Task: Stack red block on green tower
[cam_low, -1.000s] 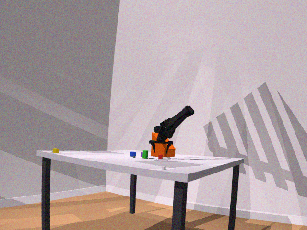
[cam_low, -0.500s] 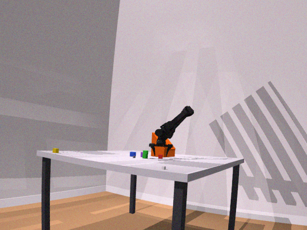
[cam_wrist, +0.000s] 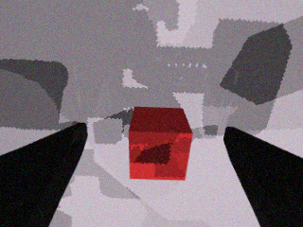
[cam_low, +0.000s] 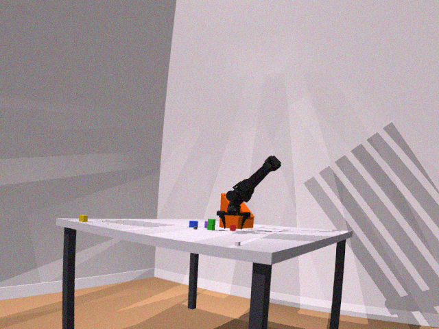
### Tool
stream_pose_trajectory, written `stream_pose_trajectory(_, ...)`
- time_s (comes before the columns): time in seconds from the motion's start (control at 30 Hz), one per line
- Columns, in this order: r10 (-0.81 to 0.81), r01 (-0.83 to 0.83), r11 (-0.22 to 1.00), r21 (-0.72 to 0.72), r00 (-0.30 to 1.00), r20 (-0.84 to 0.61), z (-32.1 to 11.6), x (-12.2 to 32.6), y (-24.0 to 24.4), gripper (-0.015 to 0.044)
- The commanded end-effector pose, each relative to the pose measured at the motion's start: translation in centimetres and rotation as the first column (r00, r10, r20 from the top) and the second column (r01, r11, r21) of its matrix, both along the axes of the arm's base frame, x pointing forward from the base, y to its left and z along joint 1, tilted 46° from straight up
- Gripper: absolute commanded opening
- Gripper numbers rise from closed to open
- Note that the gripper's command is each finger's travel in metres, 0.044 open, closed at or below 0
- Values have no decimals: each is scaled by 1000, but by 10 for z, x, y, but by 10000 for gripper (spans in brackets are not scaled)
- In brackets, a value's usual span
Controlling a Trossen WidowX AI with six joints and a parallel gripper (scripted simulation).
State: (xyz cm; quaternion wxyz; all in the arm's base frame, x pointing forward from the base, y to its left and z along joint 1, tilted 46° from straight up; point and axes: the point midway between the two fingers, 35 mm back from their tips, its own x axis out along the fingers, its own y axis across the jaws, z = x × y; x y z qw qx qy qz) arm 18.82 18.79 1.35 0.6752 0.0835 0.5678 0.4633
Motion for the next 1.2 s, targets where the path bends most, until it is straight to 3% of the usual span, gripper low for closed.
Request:
stream_pose_trajectory(0.0,-4,4,1000,-5,1000,-4,-2,-1,-1,440)
stream_pose_trajectory(0.17,-4,4,1000,-5,1000,-4,-1,-1,-1,440)
stream_pose_trajectory(0.57,-4,4,1000,-5,1000,-4,-1,-1,-1,125)
stream_pose_trajectory(0.8,-4,4,1000,-5,1000,-4,-1,-1,-1,78)
stream_pose_trajectory(0.9,-4,4,1000,-6,1000,-3,1,0,-4,0)
stream_pose_trajectory(1.17,-4,4,1000,-8,1000,-3,22,3,-24,0)
